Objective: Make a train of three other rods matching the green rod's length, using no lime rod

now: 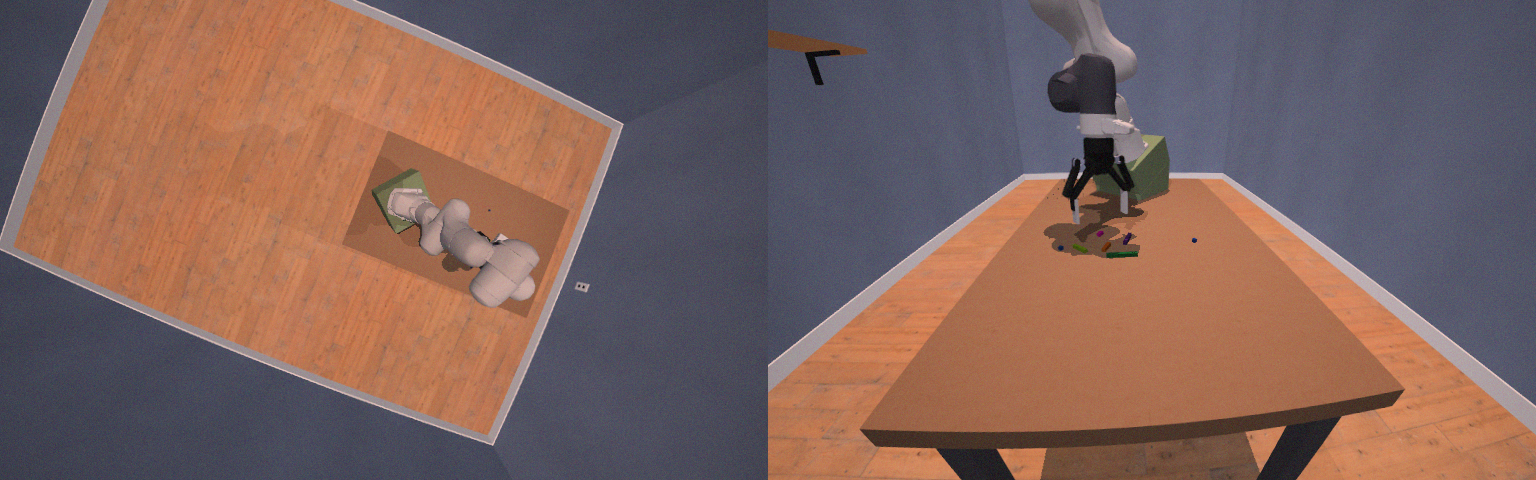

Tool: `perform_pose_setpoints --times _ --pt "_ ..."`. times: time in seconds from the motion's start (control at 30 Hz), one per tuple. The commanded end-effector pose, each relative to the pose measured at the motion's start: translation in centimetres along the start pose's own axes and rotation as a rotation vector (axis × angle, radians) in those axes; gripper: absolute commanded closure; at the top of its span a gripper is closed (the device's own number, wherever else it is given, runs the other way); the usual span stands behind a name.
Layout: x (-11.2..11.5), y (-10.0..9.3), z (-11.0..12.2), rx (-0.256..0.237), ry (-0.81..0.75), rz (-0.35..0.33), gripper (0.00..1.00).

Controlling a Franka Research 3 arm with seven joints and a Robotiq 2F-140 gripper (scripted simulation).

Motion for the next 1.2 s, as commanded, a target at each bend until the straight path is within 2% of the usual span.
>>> perform_pose_setpoints --times 0.0,1.17 --pt "0.1 0.0 -0.3 -0.022 -0.166 -0.013 0.00" --pt "0.8 0.1 -2.4 -0.024 -0.758 -0.005 0.00"
Point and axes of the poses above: the point where the finger pads meet when closed, its own y axis out along the fingers, its own z axis across the jaws, x = y × z, the point moved 4 cm from there along -y, back along the fingers, and after that the axes turned 4 degrees about y, right-handed, at the moved point
